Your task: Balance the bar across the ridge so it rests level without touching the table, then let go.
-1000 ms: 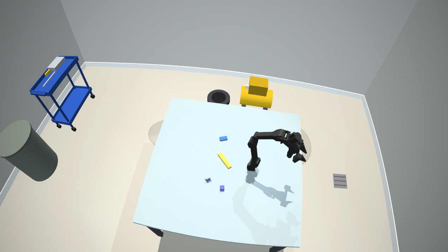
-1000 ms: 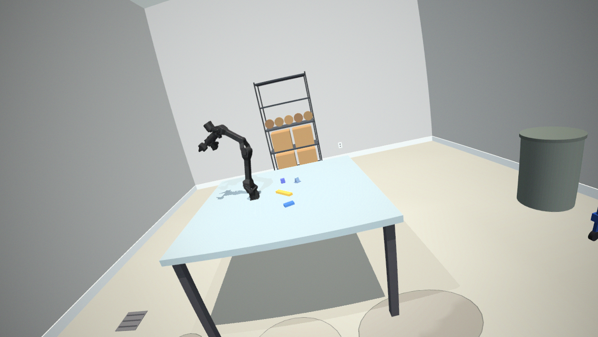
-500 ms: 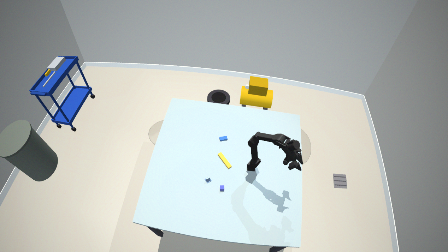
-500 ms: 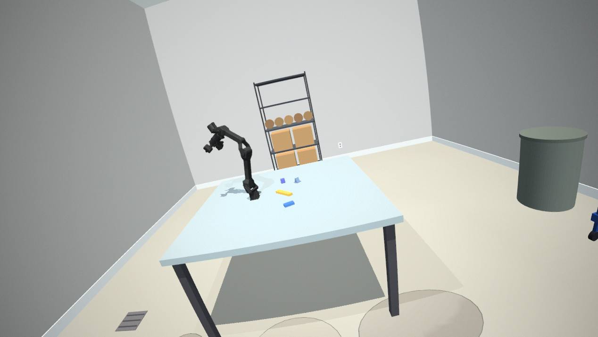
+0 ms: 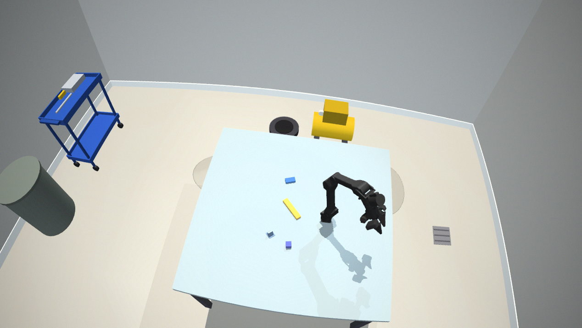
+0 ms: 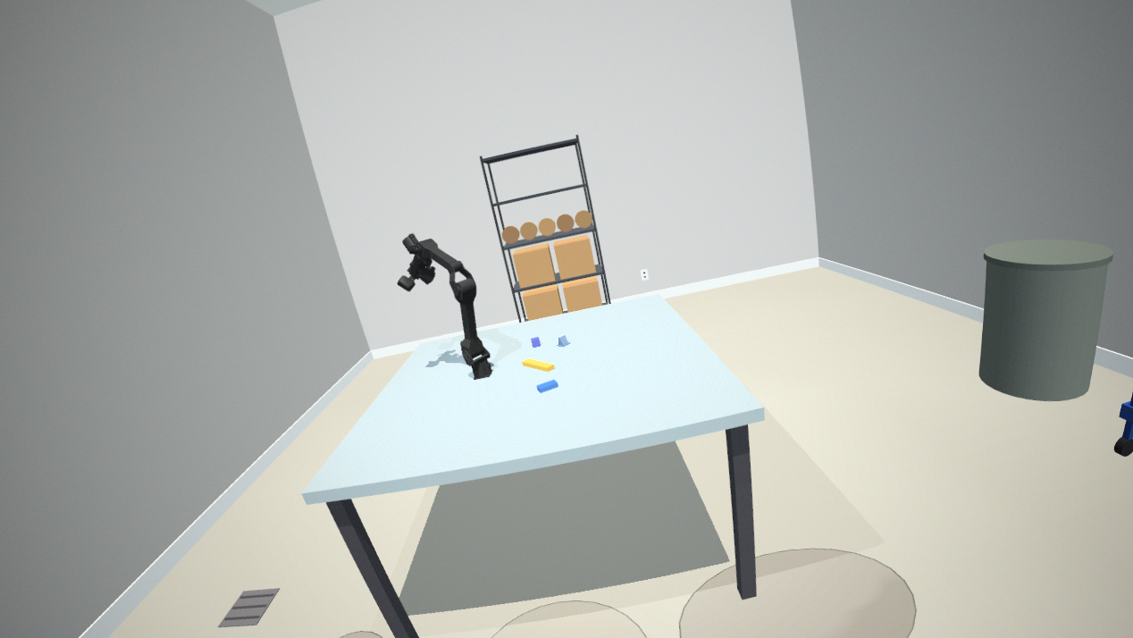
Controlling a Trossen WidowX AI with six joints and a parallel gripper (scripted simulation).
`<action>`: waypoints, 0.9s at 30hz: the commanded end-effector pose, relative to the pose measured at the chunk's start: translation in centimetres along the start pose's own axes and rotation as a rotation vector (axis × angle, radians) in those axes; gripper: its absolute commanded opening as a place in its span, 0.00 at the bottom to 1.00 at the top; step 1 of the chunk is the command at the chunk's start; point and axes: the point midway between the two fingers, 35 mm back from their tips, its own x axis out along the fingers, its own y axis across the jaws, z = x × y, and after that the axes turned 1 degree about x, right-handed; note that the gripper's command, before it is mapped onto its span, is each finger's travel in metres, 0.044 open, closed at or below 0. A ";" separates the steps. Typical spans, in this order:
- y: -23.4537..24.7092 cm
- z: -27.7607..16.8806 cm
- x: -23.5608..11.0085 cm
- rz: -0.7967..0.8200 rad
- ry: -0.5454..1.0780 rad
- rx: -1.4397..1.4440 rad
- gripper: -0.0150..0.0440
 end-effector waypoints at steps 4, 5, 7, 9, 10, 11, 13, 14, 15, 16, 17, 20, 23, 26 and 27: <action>2.3 2.2 0.7 0.050 -0.064 -0.020 0.79; 2.6 2.5 0.8 0.058 -0.074 -0.023 0.79; 3.3 3.2 0.9 0.072 -0.093 -0.028 0.79; 4.0 4.0 1.0 0.086 -0.115 -0.033 0.79; 4.4 4.4 1.1 0.093 -0.126 -0.035 0.79; 4.7 4.7 1.1 0.099 -0.138 -0.037 0.79; 5.4 5.5 1.2 0.112 -0.160 -0.041 0.79; 5.7 5.9 1.2 0.118 -0.172 -0.043 0.79; 6.1 6.3 1.2 0.124 -0.183 -0.045 0.79; 6.4 6.7 1.3 0.130 -0.194 -0.047 0.79; 6.7 7.2 1.3 0.135 -0.206 -0.049 0.79; 7.7 8.4 1.3 0.151 -0.240 -0.053 0.79; 8.6 9.7 1.2 0.165 -0.275 -0.057 0.79; 9.5 11.0 1.0 0.178 -0.310 -0.060 0.79; 9.8 11.4 1.0 0.182 -0.321 -0.061 0.79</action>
